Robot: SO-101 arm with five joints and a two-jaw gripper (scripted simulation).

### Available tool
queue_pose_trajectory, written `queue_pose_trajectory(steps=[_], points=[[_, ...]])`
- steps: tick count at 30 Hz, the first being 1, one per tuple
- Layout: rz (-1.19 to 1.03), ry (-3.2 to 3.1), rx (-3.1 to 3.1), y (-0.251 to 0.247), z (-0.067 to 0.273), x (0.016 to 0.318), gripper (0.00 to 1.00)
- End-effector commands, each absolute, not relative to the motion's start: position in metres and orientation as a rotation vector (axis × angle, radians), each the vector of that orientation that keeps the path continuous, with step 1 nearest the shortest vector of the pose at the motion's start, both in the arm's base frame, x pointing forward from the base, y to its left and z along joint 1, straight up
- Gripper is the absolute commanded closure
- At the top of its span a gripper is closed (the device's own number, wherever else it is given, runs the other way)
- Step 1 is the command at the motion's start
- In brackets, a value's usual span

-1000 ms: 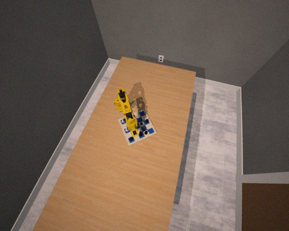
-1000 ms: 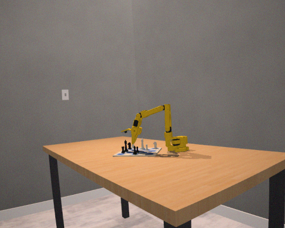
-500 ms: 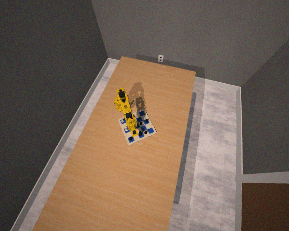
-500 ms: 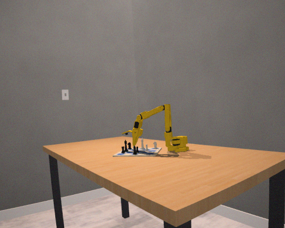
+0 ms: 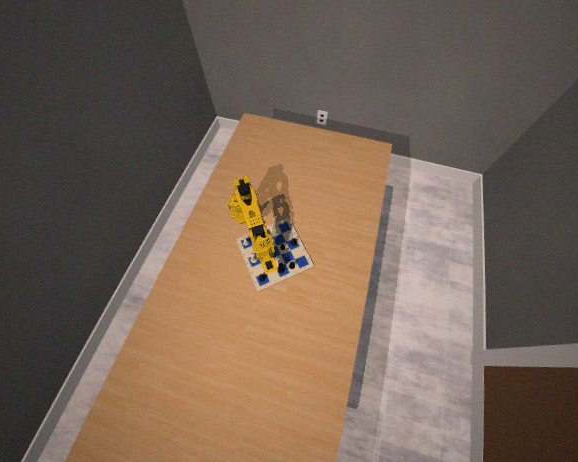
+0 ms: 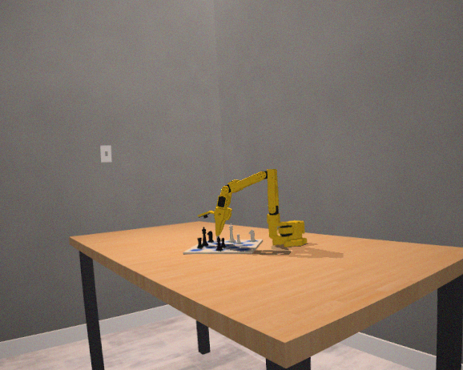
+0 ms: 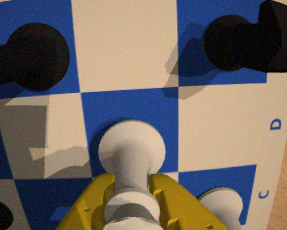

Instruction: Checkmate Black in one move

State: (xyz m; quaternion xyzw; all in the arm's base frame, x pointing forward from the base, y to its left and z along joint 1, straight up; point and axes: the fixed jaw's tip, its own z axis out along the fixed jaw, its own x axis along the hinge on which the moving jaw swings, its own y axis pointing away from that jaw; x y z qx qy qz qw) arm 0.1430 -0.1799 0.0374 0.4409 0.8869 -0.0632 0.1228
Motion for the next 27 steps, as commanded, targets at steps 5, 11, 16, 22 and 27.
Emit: queue_pose_trajectory(steps=[5, 11, 16, 22, 27], points=[[-0.19, 2.582, 1.272, -0.1834, 0.0444, 0.1467, 1.0], [-0.19, 2.582, 1.272, -0.1834, 0.0444, 0.1468, 1.0], [-0.19, 2.582, 1.272, -0.1835, 0.0439, 0.1468, 1.0], [-0.19, 2.582, 1.272, -0.1835, 0.0408, 0.1468, 1.0], [-0.19, 2.582, 1.272, -0.1836, 0.0388, 0.1469, 1.0]])
